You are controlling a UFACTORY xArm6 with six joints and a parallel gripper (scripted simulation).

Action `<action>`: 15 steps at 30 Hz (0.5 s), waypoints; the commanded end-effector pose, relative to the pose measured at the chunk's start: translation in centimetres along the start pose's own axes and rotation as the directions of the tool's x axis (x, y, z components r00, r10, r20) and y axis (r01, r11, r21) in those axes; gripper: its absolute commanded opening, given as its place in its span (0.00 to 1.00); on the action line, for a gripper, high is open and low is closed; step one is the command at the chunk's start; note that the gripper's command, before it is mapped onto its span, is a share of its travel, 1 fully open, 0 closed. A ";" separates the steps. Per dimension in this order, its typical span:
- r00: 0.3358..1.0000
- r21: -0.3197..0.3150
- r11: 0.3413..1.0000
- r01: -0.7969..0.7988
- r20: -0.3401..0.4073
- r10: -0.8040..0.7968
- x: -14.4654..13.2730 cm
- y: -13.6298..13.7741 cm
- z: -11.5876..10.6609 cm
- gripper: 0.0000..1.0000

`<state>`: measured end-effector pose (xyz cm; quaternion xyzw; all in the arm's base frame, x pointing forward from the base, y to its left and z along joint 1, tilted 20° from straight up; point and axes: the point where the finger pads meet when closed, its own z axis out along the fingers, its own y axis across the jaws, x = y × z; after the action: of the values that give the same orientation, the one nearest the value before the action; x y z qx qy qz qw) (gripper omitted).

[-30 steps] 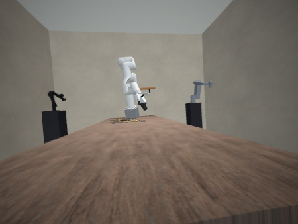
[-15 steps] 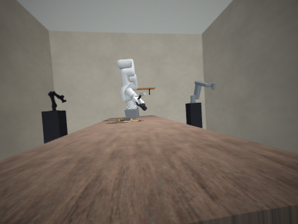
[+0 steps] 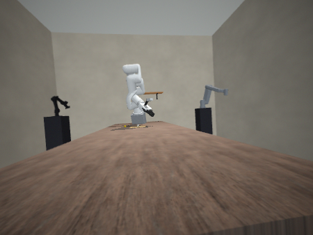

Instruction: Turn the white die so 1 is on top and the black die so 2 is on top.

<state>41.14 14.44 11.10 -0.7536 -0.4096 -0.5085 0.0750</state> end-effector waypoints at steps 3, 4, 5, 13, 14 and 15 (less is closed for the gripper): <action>1.000 -0.001 1.000 0.001 -0.002 -0.001 -0.9 0.0 0.8 0.11; 1.000 -0.001 1.000 0.001 -0.002 -0.001 -1.1 0.0 1.0 0.11; 1.000 -0.001 1.000 0.001 -0.002 -0.001 -1.4 0.0 1.2 0.11; 1.000 -0.001 1.000 0.001 -0.002 -0.001 -3.8 0.0 3.3 0.11; 1.000 -0.001 1.000 0.001 -0.002 -0.001 -4.1 0.0 3.5 0.11; 1.000 -0.001 1.000 0.001 -0.002 -0.001 -4.4 0.0 3.7 0.11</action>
<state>42.47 14.08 7.07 -0.7546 -0.4100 -0.5068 0.0751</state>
